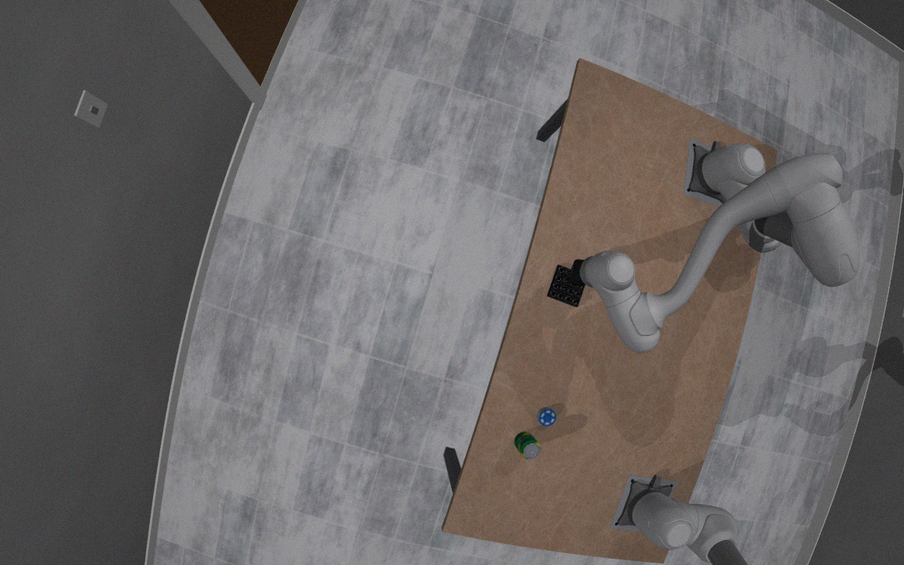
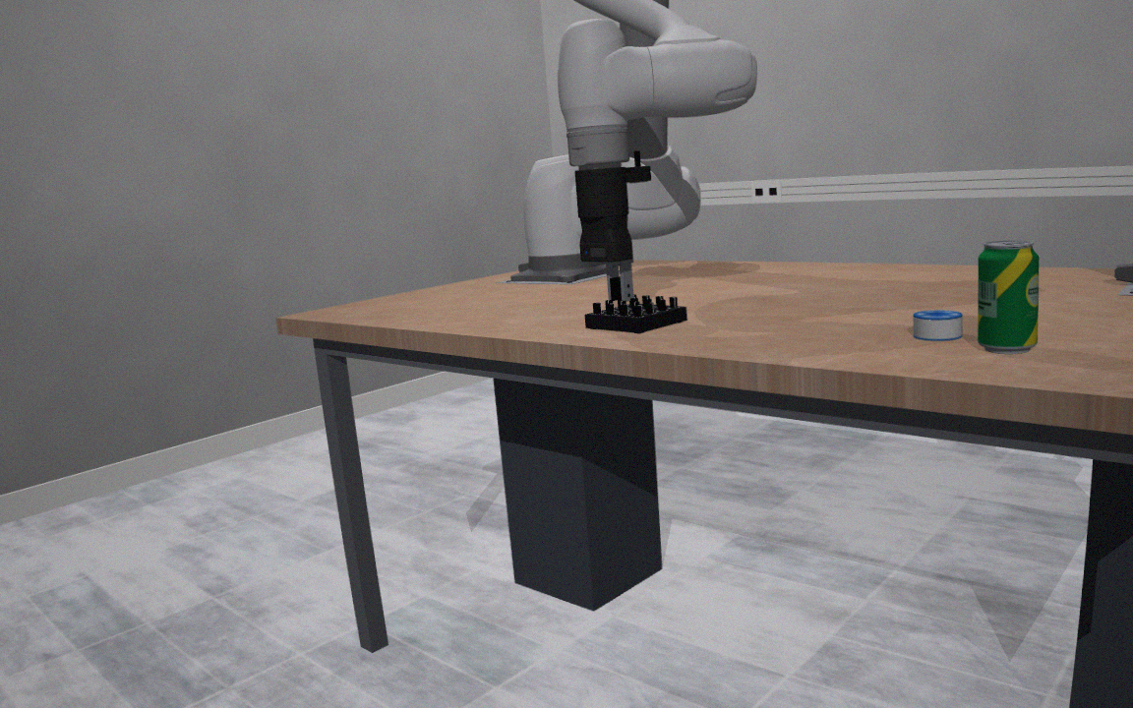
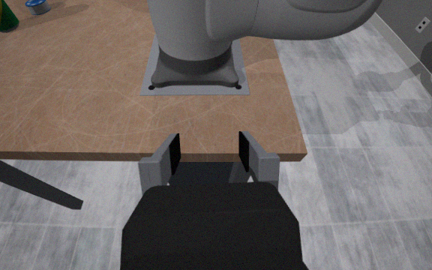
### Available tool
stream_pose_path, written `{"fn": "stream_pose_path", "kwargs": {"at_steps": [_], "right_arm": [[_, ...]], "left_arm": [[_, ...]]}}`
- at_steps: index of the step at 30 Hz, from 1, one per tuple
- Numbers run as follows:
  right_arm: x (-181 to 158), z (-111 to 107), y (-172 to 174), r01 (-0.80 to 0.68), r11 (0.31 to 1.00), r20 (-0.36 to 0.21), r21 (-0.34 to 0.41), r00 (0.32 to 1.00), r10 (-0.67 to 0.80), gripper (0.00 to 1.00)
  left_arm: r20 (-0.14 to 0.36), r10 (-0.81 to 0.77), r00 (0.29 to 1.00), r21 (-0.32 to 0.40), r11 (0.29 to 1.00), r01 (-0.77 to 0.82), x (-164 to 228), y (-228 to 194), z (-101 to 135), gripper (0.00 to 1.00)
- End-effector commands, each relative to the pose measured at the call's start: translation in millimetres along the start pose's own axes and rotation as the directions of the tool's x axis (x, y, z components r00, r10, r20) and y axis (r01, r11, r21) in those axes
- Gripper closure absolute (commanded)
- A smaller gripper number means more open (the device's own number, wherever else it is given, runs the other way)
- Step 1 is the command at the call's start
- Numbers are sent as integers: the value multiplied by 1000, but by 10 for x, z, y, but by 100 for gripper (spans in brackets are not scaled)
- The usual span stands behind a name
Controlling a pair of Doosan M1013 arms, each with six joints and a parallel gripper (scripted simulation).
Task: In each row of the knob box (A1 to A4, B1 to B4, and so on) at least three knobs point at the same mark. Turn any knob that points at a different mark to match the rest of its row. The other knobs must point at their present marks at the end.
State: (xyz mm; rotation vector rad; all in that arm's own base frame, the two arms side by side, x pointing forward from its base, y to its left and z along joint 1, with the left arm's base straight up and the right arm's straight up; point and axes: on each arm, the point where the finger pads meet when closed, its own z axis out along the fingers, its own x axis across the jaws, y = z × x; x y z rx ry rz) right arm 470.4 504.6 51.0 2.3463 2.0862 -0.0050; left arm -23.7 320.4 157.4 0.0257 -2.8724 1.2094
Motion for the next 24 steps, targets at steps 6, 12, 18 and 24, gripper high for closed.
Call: {"fn": "stream_pose_path", "kwargs": {"at_steps": [6,12,18,24], "right_arm": [[50,42,-29,-1,1000,-8,-1,1000,1,54],[50,42,-30,-1,1000,-8,-1,1000,1,54],[50,42,-30,-1,1000,-8,-1,1000,1,70],[49,42,-30,-1,1000,-8,0,1000,1,70]], "left_arm": [[0,-11,1000,-12,1000,11,17,14,-34,0],[0,-11,1000,-12,1000,11,17,14,-34,0],[0,-11,1000,-12,1000,11,17,14,-34,0],[0,-11,1000,-12,1000,11,17,14,-34,0]]}}
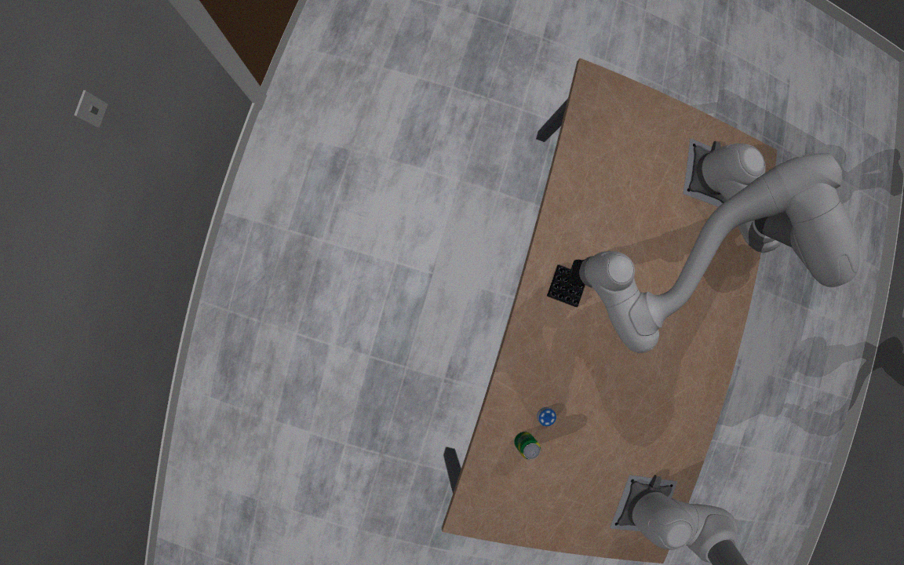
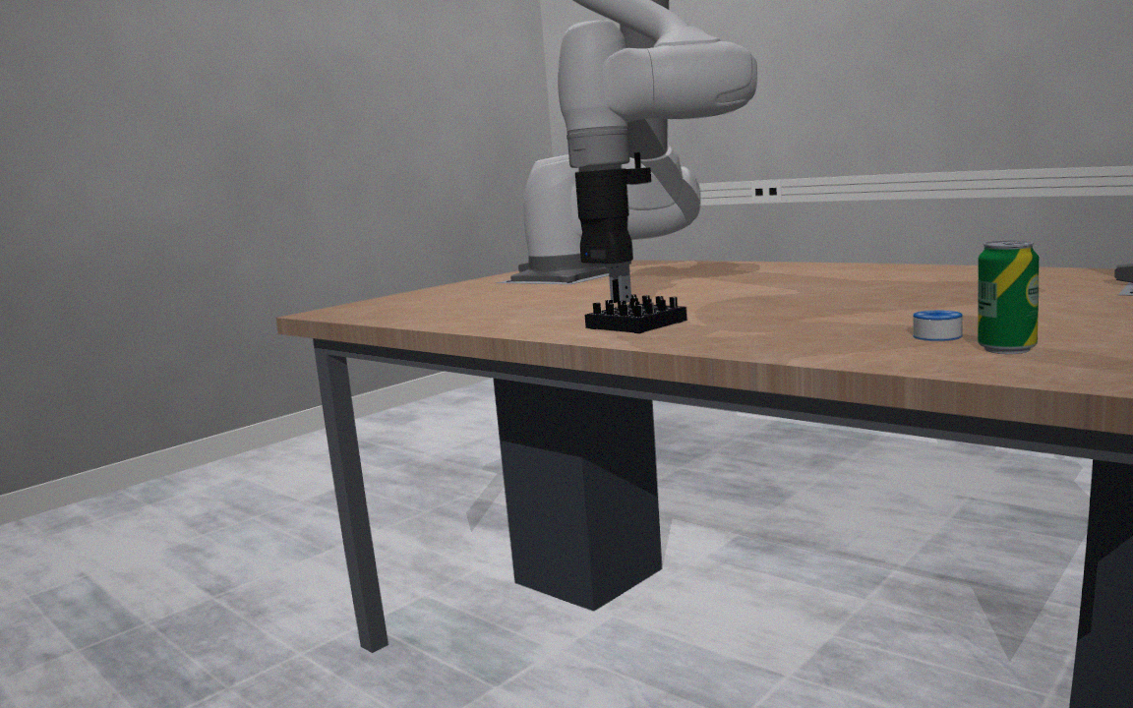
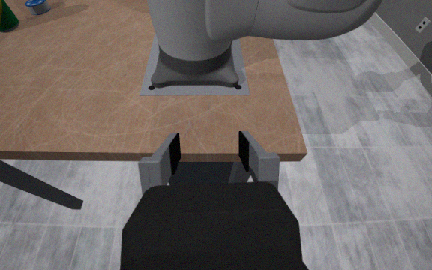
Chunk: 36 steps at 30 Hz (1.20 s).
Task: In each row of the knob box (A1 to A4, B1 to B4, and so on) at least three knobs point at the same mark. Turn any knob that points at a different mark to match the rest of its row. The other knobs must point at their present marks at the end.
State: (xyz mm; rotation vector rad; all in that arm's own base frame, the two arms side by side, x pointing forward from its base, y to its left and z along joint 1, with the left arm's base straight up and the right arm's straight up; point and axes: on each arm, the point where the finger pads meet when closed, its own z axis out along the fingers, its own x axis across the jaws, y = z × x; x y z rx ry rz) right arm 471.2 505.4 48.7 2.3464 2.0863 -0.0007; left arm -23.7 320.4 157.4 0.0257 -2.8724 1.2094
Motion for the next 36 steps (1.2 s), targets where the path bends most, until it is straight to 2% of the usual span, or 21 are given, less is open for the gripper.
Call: {"fn": "stream_pose_path", "kwargs": {"at_steps": [1,25,36], "right_arm": [[40,19,-37,-1,1000,-5,1,1000,1,70],[46,14,-31,44,999,-6,1,999,-44,70],[48,11,-30,162,987,-5,1,987,-162,70]], "left_arm": [[0,-11,1000,-12,1000,11,17,14,-34,0],[0,-11,1000,-12,1000,11,17,14,-34,0],[0,-11,1000,-12,1000,11,17,14,-34,0]]}}
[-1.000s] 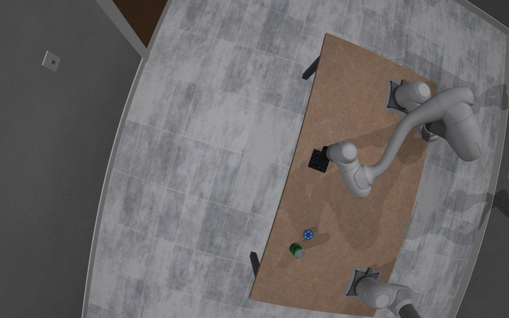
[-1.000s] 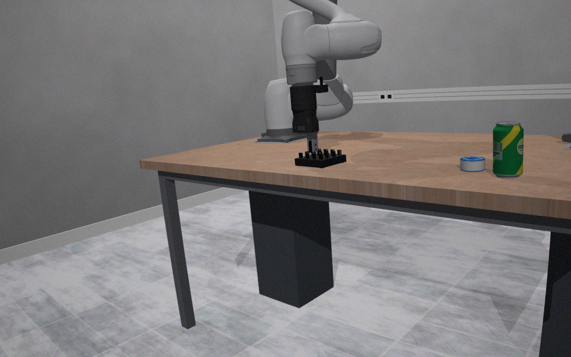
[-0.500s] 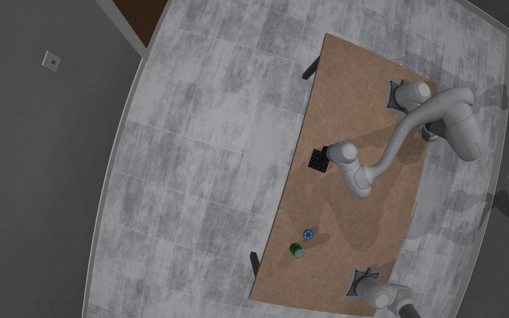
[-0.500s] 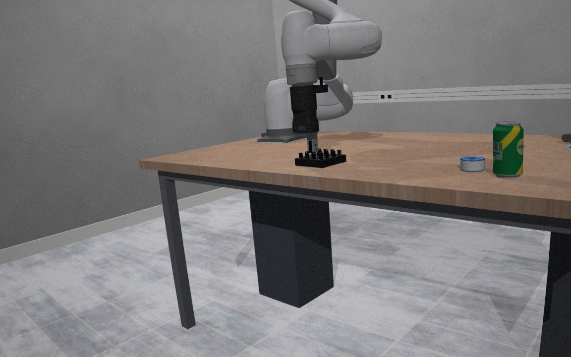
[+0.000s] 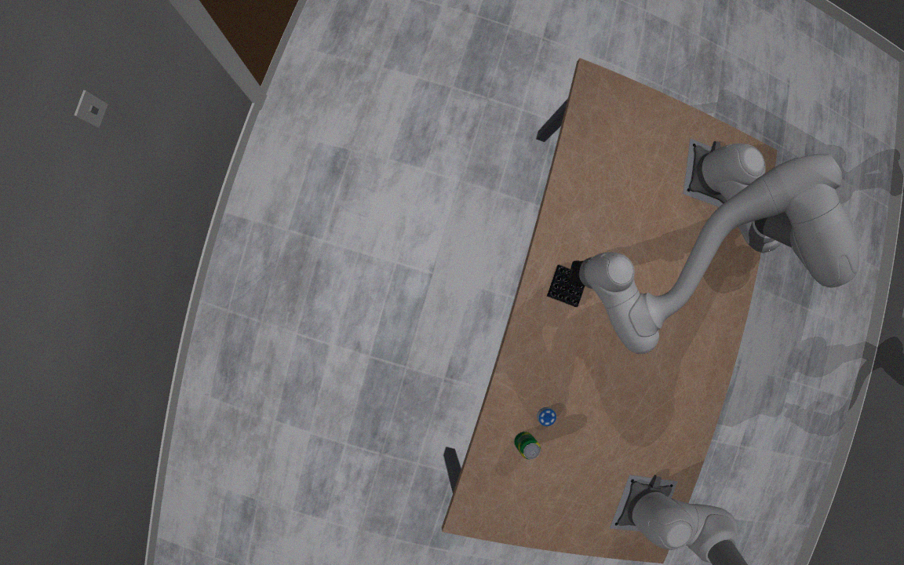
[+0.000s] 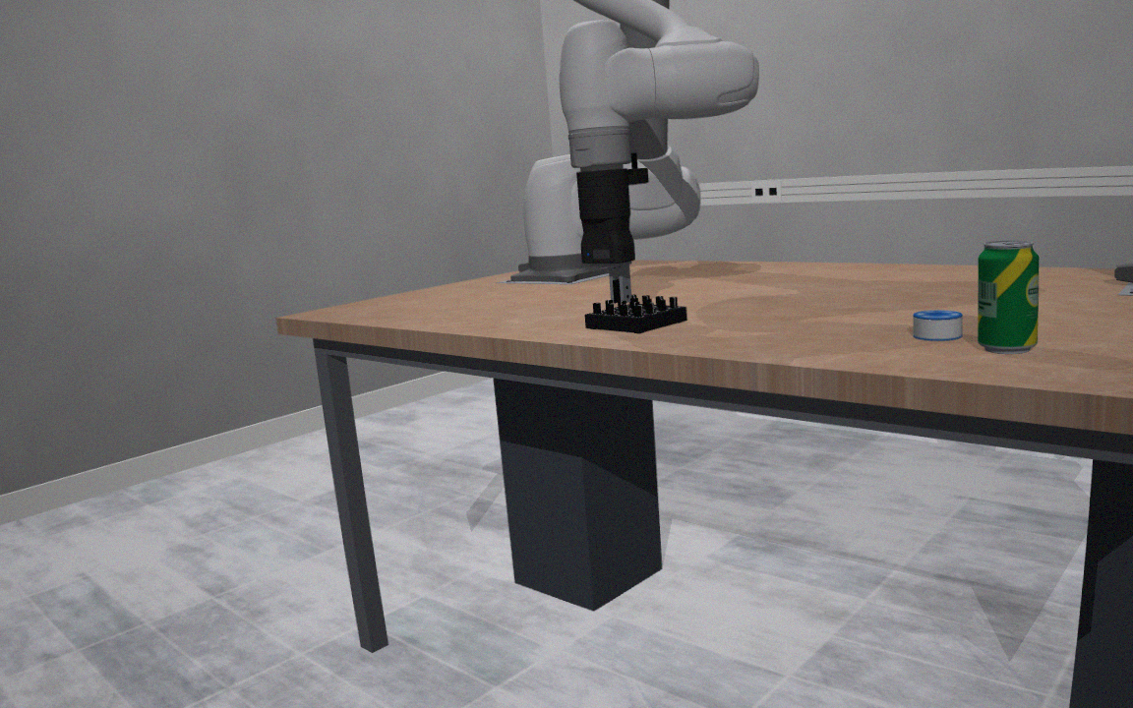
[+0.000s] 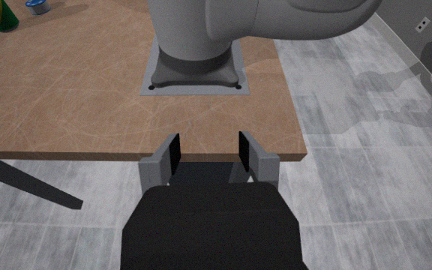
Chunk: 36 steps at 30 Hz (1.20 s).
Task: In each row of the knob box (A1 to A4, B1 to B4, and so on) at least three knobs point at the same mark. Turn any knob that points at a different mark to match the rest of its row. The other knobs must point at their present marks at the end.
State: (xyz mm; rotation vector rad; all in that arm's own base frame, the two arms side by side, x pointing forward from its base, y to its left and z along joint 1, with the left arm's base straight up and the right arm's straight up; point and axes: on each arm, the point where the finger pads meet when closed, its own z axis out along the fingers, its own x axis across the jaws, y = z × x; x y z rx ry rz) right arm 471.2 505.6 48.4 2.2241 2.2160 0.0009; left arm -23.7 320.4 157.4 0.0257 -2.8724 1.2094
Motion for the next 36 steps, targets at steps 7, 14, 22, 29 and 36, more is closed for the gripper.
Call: {"fn": "stream_pose_path", "kwargs": {"at_steps": [7,14,22,29,36], "right_arm": [[44,7,-29,133,991,-3,3,991,-133,70],[48,5,-26,275,961,-4,3,961,-275,70],[47,5,-27,435,901,-4,3,901,-435,70],[43,6,-31,572,820,-4,3,820,-572,70],[40,7,-35,716,698,-5,2,698,-716,70]], "left_arm": [[0,-11,1000,-12,1000,11,17,14,-34,0],[0,-11,1000,-12,1000,11,17,14,-34,0],[0,-11,1000,-12,1000,11,17,14,-34,0],[0,-11,1000,-12,1000,11,17,14,-34,0],[0,-11,1000,-12,1000,11,17,14,-34,0]]}}
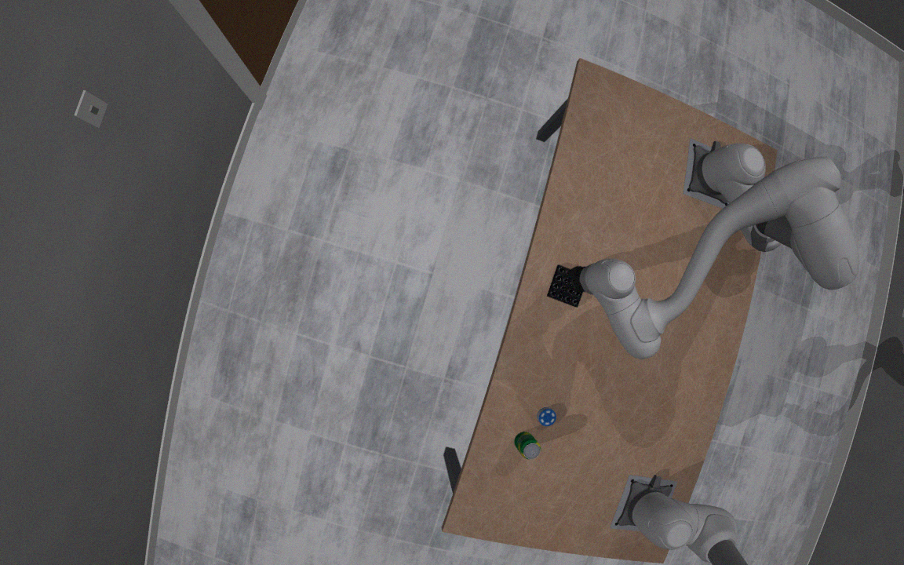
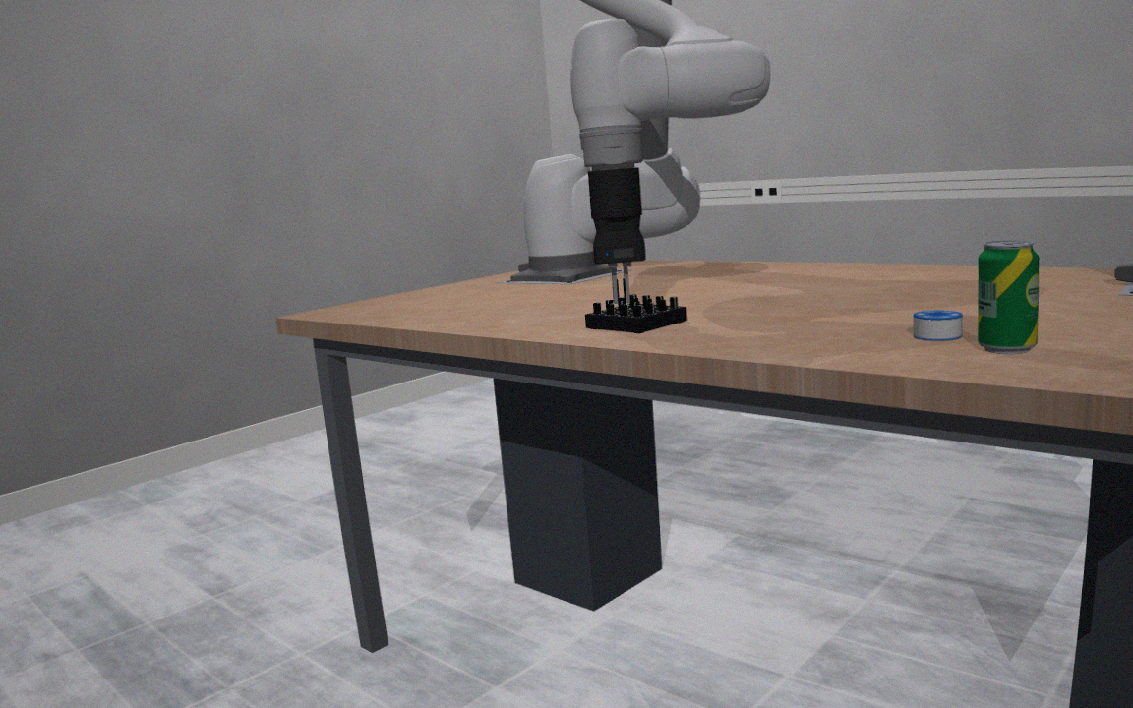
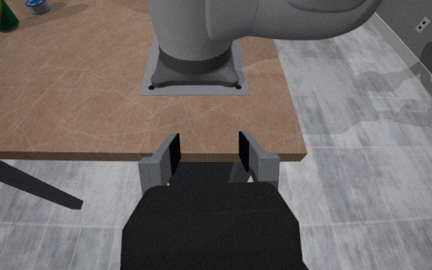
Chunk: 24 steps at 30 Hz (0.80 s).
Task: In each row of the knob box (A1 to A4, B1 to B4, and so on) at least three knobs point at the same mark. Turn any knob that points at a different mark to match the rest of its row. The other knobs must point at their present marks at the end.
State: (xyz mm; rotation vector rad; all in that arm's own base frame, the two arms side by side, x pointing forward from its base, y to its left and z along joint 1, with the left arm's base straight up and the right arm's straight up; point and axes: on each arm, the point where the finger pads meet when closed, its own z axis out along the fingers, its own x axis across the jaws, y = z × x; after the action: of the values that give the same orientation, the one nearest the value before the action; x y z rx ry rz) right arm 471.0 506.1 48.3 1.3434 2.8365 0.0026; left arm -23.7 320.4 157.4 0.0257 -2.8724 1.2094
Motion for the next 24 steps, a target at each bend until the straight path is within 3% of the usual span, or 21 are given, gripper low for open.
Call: {"fn": "stream_pose_path", "kwargs": {"at_steps": [1,24], "right_arm": [[47,7,-4,134,991,-6,4,991,-134,70],[47,7,-20,536,844,-6,0,844,-536,70]], "left_arm": [[0,-11,1000,-12,1000,11,17,14,-34,0],[0,-11,1000,-12,1000,11,17,14,-34,0]]}}
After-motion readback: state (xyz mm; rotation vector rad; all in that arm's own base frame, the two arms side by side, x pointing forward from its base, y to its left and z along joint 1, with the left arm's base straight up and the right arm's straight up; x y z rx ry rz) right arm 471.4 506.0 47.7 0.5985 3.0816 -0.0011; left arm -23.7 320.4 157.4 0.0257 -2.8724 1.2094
